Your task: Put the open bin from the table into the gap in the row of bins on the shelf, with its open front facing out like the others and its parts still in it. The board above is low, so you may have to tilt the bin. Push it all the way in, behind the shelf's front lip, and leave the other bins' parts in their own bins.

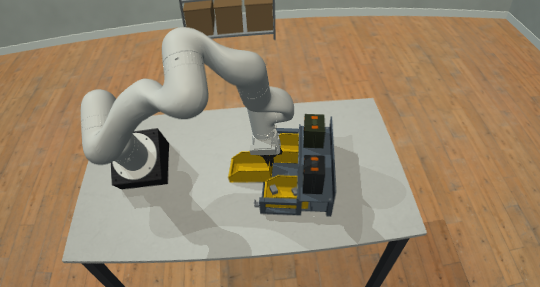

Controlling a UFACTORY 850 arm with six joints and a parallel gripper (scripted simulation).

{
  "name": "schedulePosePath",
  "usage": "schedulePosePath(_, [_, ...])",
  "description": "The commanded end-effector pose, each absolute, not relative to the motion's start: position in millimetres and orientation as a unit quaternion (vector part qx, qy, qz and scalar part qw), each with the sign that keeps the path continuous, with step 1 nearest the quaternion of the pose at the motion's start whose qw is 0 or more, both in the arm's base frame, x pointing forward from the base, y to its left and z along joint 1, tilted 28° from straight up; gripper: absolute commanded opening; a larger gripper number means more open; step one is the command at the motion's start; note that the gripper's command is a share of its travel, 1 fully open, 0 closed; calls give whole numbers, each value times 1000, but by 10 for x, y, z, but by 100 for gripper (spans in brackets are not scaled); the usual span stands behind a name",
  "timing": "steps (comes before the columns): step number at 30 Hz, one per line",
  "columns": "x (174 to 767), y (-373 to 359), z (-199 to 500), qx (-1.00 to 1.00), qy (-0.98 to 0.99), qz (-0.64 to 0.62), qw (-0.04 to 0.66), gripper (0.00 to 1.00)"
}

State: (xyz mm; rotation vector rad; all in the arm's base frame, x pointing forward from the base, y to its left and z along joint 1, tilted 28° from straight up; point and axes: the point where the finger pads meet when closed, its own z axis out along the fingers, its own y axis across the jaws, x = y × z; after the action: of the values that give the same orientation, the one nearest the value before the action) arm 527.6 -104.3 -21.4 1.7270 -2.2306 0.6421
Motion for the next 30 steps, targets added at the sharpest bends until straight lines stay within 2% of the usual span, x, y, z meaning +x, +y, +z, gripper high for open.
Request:
schedulePosePath(1, [5279, -1039, -210, 593, -764, 224, 120, 0])
schedulePosePath(12, [5279, -1039, -210, 593, -764, 224, 120, 0])
schedulePosePath(13, [5279, -1039, -210, 593, -764, 224, 120, 34])
schedulePosePath(30, [5279, -1039, -210, 593, -764, 224, 120, 34])
